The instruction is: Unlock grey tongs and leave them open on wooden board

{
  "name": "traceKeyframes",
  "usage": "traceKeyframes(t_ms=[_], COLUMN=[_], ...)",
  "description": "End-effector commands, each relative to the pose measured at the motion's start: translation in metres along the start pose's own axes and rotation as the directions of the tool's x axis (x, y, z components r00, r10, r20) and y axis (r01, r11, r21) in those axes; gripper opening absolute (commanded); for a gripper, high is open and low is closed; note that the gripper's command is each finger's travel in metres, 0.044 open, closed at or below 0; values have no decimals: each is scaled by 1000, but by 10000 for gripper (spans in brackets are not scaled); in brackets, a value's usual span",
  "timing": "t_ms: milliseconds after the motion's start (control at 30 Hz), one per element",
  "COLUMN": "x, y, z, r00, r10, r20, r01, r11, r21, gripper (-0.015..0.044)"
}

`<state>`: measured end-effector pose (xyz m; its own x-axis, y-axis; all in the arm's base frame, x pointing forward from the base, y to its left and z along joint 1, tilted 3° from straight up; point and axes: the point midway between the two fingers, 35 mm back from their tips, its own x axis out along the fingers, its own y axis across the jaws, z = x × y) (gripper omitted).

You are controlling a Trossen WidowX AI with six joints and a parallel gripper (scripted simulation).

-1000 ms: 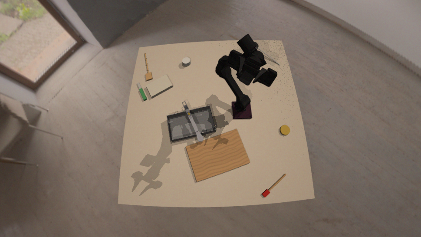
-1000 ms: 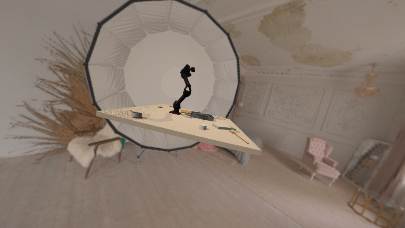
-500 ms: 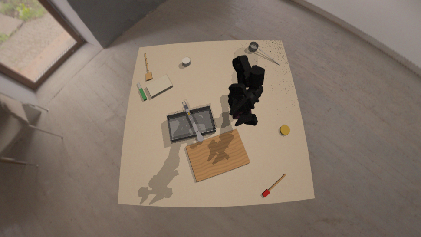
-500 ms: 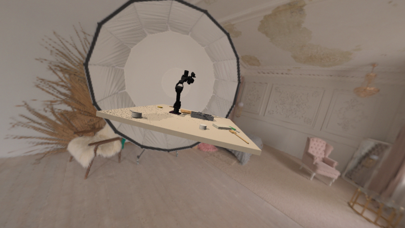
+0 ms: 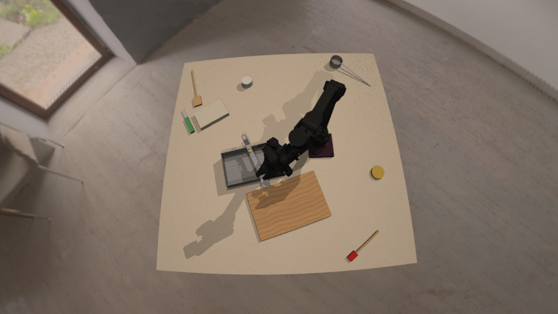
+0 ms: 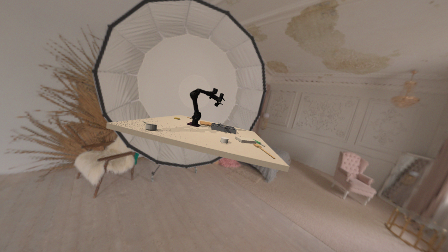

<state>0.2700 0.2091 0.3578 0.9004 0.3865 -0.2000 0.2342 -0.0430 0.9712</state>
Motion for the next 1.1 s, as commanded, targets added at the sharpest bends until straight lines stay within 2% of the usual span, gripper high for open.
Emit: traceKeyframes(t_ms=[0, 233, 500, 1067], x=[27, 36, 5, 10], y=[-46, -113, -195, -196], z=[55, 143, 226, 221], r00=[978, 867, 657, 651], r10=[-163, -400, -668, -675], r20=[133, 296, 349, 348], r01=[171, 413, 631, 634], r11=[984, 910, 741, 735], r21=[-47, 19, 232, 238], gripper=[260, 260, 260, 260])
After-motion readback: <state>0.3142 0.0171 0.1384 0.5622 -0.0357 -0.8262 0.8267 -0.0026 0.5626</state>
